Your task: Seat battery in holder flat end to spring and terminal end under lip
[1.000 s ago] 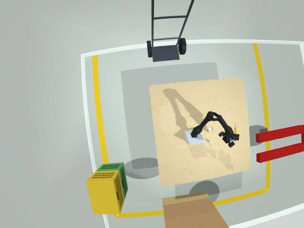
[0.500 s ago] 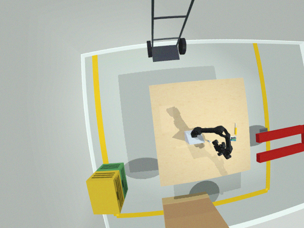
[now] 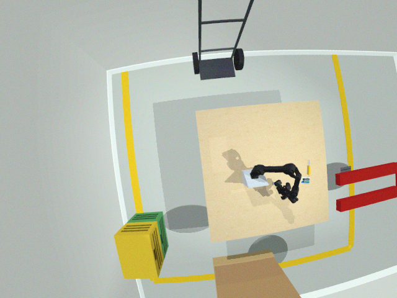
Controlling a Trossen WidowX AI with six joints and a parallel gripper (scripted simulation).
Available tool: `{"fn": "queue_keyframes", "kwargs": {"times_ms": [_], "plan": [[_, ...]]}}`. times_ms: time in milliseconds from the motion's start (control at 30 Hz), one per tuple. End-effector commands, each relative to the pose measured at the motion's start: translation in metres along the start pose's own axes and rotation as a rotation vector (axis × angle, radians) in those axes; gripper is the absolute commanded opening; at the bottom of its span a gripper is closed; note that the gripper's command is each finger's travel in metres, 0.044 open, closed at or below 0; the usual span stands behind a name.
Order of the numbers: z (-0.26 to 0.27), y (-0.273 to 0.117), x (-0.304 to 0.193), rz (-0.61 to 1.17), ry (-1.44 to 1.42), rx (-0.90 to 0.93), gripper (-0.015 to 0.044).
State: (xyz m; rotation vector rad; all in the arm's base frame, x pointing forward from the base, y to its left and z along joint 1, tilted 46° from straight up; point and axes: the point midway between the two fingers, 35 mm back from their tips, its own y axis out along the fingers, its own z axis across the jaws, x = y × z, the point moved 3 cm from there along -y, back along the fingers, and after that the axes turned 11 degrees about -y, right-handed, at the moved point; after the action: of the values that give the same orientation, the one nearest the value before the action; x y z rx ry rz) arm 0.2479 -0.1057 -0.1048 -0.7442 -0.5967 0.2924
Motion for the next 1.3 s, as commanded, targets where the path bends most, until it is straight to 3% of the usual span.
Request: {"fn": "queue_keyframes", "kwargs": {"times_ms": [0,1267], "plan": [[0.000,0.003,0.001,-0.011,0.003,-0.013,0.0000],[0.061,0.004,0.012,-0.012,0.005,-0.009,0.0000]]}}
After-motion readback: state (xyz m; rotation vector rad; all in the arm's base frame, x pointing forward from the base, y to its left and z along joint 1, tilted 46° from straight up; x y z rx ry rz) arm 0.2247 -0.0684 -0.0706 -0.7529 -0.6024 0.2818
